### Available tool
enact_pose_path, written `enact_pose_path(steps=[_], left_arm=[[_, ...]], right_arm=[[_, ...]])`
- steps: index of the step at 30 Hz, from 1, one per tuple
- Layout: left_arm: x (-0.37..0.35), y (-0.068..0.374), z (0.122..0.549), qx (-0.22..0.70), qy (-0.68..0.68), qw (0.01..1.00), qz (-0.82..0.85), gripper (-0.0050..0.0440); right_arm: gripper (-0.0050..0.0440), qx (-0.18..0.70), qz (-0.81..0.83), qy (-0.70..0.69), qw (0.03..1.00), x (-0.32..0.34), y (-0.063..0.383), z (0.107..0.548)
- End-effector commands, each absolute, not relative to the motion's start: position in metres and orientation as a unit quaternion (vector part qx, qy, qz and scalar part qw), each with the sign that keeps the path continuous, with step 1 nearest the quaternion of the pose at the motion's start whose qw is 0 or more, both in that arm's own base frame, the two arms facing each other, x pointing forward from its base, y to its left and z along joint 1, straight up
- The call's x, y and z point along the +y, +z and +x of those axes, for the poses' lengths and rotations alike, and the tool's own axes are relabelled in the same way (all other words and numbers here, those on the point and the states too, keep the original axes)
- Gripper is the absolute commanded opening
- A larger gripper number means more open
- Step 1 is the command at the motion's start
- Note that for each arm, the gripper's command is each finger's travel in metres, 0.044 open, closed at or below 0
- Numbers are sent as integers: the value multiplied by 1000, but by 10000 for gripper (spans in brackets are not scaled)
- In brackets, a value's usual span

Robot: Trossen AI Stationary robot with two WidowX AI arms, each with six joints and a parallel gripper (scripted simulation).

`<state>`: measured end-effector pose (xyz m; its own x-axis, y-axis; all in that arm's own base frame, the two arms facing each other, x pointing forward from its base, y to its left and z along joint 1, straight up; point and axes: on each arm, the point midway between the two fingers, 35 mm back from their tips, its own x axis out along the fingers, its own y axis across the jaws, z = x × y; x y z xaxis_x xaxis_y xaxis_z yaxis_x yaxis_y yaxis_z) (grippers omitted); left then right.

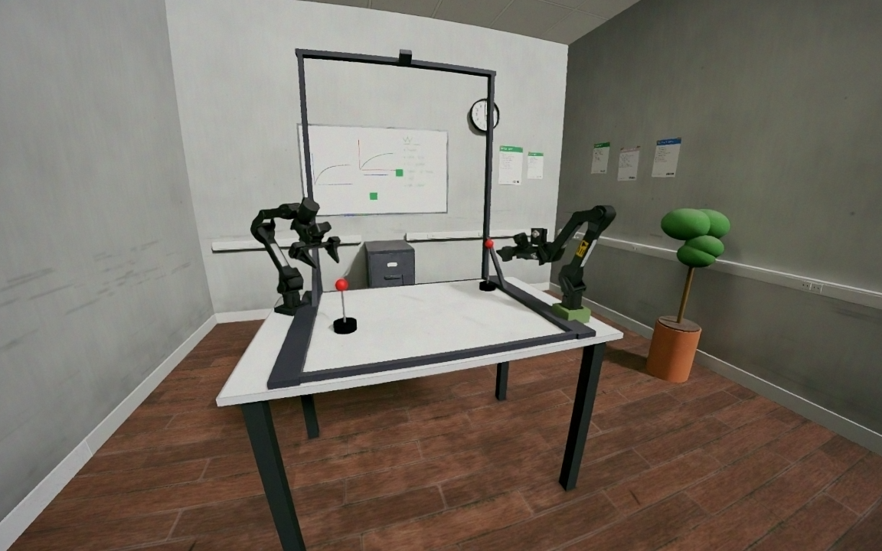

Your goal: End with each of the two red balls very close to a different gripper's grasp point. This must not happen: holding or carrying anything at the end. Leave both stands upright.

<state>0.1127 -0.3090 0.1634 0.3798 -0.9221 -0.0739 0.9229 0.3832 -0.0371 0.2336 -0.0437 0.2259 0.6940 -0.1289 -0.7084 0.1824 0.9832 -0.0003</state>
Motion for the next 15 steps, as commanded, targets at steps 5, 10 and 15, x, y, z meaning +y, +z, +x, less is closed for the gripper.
enact_pose_path(steps=[5, 10, 15], left_arm=[[-315, 179, 113, -6, -577, 817, -1, 440], [-315, 179, 112, -6, -578, 816, -1, 440], [-315, 179, 112, -6, -577, 817, -2, 440]], right_arm=[[440, 373, 35, -86, 923, -44, 233, 234], [440, 373, 35, -86, 923, -44, 233, 234], [440, 373, 35, -86, 923, -44, 233, 234]])
